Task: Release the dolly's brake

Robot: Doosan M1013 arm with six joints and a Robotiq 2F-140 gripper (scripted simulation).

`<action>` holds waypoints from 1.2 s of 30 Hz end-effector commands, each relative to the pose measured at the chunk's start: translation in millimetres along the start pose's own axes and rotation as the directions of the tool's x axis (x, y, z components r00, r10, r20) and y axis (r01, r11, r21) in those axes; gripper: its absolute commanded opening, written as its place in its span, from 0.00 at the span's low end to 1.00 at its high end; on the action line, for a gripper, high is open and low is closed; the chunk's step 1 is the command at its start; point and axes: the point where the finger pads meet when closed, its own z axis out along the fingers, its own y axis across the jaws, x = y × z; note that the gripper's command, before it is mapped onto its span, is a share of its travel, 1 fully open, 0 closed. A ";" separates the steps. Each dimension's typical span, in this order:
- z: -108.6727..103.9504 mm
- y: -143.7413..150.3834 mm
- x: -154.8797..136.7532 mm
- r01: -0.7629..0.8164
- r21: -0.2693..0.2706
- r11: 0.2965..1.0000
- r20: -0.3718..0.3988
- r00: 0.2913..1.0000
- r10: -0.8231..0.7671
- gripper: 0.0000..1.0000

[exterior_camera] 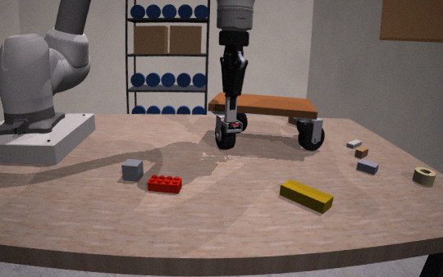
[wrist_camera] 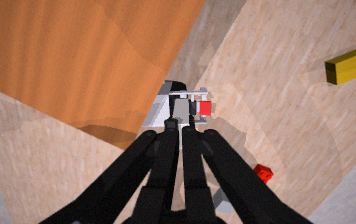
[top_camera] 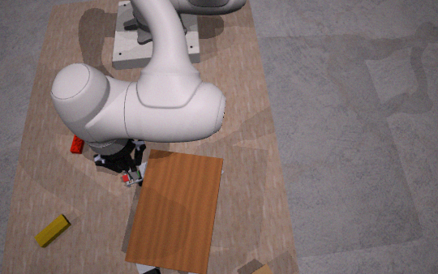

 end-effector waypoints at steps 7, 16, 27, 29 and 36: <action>2.6 2.5 -1.0 -0.002 0.000 1.000 -0.001 1.000 0.002 0.00; 2.6 2.5 -1.0 -0.002 0.000 1.000 -0.001 1.000 0.002 0.00; -12.8 2.5 -1.0 -0.002 0.000 1.000 -0.001 1.000 0.002 0.00; -12.8 2.5 -1.0 -0.002 0.000 1.000 -0.001 1.000 0.002 0.00; -45.2 2.5 -1.0 -0.002 0.000 1.000 -0.001 1.000 0.002 0.00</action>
